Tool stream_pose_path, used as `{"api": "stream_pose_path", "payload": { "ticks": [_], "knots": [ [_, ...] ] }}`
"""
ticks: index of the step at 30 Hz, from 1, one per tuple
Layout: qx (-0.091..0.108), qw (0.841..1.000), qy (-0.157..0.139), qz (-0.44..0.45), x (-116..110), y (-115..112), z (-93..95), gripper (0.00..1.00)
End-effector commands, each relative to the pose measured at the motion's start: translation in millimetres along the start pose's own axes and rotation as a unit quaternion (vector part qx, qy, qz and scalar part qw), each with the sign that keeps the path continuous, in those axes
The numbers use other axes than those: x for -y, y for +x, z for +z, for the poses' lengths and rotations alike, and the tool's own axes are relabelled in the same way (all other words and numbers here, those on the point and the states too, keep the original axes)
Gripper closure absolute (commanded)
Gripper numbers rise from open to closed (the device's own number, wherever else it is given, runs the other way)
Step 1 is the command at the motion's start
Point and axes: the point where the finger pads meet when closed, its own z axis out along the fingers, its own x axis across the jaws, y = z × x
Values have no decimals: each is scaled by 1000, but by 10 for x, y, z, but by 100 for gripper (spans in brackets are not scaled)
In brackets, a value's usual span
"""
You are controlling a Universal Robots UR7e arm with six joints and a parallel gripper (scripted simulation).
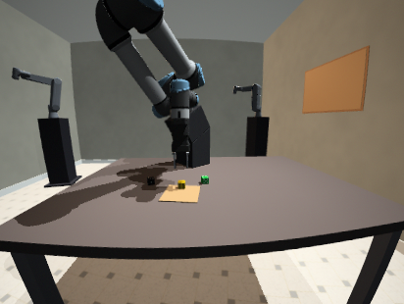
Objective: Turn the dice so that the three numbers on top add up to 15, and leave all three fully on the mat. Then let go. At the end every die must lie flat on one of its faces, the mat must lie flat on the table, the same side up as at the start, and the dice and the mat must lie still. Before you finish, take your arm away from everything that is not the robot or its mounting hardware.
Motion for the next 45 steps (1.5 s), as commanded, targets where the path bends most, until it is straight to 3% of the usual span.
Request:
{"api": "stream_pose_path", "payload": {
  "ticks": [1,32,45],
  "knots": [
    [0,1000,0,0,2,0,-16,0],
    [0,1000,0,13,-1,-18,-14,0],
    [2,993,-2,117,-29,-162,4,0]
  ]
}}
